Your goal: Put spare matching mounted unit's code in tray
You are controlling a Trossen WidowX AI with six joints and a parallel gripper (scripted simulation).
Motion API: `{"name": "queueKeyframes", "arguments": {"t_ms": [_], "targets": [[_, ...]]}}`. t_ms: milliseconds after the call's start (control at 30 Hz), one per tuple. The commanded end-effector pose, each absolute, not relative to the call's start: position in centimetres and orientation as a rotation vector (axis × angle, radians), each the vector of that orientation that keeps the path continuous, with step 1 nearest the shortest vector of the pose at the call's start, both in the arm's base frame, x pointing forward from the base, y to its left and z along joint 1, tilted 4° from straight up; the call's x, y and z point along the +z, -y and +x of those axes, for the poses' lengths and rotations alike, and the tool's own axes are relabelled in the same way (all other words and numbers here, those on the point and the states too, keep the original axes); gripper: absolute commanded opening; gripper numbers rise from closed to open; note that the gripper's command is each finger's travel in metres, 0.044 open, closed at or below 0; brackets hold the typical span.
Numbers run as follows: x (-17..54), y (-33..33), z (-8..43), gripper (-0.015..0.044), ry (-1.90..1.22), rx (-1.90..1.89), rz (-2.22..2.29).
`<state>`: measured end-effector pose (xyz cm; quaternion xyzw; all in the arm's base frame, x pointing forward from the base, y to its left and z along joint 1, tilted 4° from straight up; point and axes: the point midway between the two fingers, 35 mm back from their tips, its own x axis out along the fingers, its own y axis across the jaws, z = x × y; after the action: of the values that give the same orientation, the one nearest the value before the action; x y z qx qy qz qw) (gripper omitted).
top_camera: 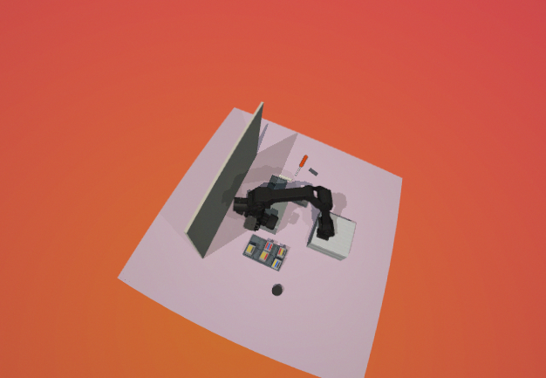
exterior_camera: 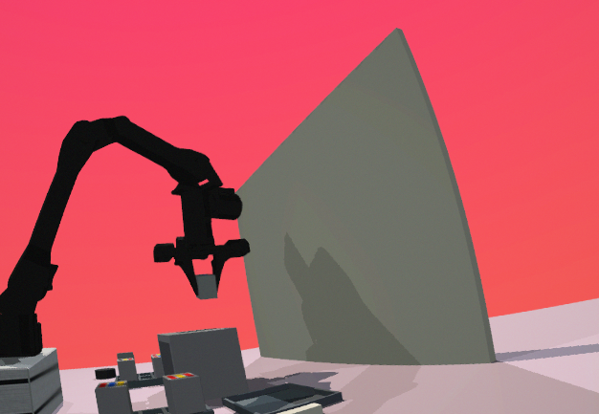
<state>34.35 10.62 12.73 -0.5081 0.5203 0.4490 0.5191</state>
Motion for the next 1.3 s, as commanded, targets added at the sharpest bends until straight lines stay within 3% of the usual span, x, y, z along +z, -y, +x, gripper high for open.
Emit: {"name": "queueKeyframes", "arguments": {"t_ms": [0, 467, 1267], "targets": [[13.2, -8.3, 35.2, 0.0000, -1.238, 1.072, -1.225], [13.8, 0.2, 36.6, 0.0000, -1.249, 1.042, -1.206], [14.9, 14.6, 34.0, 0.0000, -1.266, 1.060, -1.232]]}}
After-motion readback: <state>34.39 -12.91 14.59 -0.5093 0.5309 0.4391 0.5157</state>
